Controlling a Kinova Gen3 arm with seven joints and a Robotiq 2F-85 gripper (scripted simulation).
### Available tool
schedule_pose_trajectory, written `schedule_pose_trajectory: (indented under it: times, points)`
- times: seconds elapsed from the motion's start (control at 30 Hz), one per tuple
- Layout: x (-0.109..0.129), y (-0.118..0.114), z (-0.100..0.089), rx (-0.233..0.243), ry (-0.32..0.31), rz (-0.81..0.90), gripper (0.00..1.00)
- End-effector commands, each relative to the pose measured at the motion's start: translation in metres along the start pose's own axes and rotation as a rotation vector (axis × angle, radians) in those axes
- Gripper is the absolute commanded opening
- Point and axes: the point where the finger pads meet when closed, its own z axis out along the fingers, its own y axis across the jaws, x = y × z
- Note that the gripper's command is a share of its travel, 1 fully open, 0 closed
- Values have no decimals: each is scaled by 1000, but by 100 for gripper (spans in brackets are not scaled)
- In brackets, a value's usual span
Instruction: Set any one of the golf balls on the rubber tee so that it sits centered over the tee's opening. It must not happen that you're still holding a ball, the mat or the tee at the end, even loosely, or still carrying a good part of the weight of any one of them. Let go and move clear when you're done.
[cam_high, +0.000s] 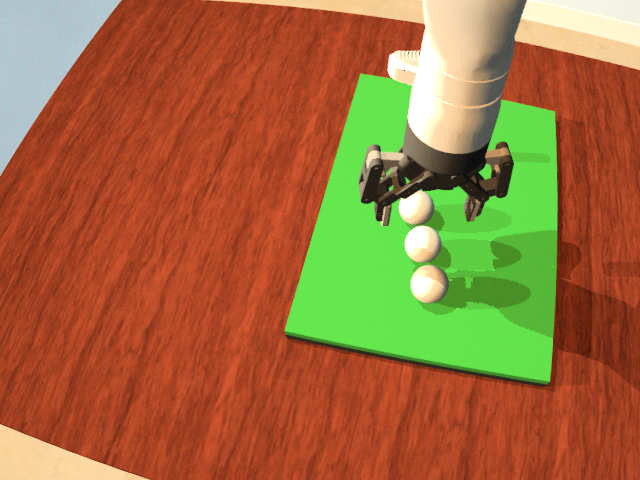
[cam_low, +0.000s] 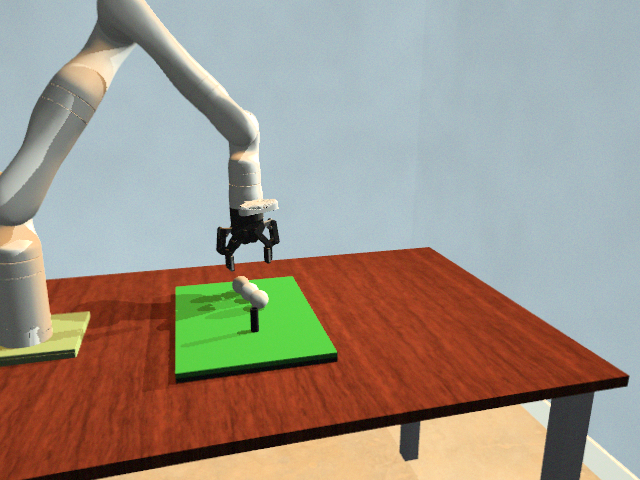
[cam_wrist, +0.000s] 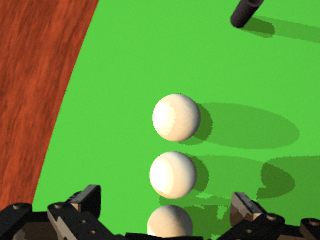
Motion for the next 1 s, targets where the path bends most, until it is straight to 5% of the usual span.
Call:
schedule_pose_trajectory:
  times: [0.0,0.33,0.83,0.87,0.97]
  points:
    - [3,7,24,-23,3,7,100]
    - [3,8,62,-23,3,7,100]
    - [3,8,64,-23,3,7,100]
    - [3,8,64,-23,3,7,0]
    - [3,8,64,-23,3,7,0]
